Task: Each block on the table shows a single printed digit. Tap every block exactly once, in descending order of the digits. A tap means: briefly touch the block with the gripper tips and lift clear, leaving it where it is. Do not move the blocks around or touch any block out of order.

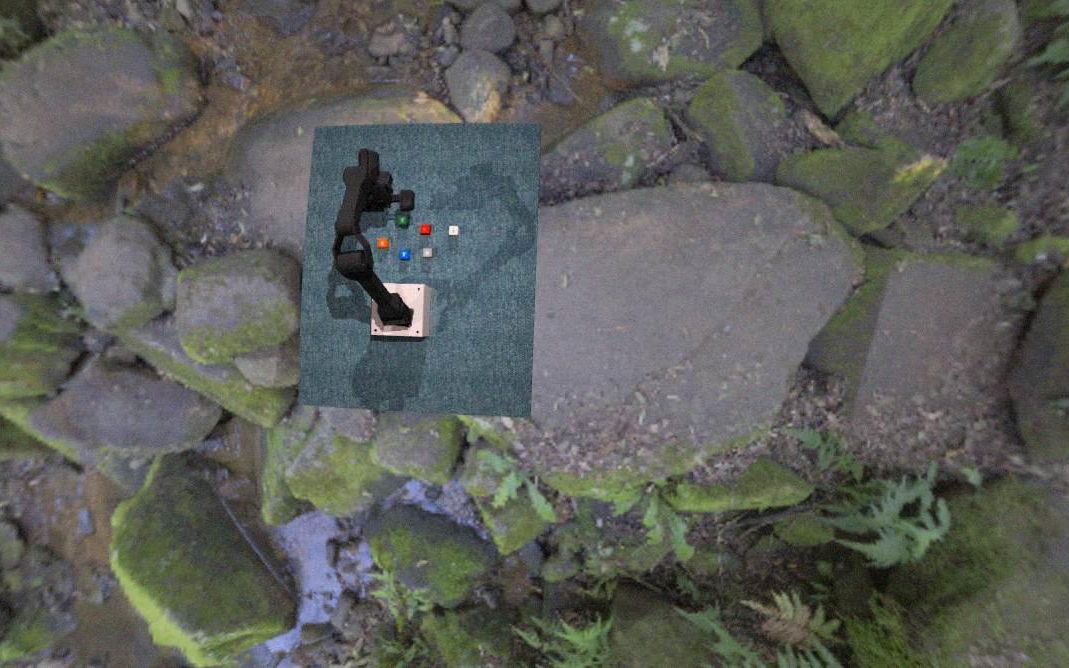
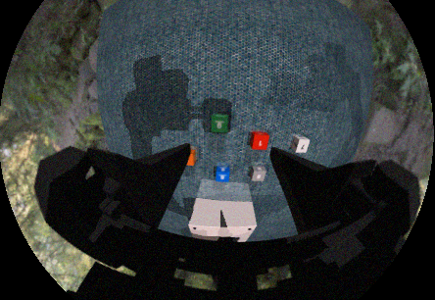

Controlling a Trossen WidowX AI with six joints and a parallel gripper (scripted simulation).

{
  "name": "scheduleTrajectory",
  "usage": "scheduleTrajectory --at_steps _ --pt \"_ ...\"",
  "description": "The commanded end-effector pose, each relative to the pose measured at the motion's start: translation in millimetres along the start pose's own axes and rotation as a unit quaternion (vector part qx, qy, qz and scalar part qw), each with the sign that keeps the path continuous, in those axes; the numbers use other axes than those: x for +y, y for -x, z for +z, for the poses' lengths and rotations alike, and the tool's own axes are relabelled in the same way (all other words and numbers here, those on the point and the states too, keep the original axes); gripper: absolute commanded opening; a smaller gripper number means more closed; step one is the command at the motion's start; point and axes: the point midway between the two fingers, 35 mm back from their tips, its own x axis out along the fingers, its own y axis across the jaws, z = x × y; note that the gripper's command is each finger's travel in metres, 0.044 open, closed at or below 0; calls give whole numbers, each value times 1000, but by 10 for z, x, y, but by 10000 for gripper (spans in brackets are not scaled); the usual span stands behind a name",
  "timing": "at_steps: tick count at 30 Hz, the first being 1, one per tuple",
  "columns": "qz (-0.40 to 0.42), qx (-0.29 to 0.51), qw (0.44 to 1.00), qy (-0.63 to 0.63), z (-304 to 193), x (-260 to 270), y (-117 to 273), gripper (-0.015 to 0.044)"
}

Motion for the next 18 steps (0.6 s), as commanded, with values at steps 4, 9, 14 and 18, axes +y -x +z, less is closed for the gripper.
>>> scheduleTrajectory --at_steps 4,9,14,18 --pt "-5 1 1000 -8 -425 -746 2 400" --pt "-5 1 1000 -8 -425 -746 2 400" --pt "-5 1 1000 -8 -425 -746 2 400" --pt "-5 1 1000 -8 -425 -746 2 400"
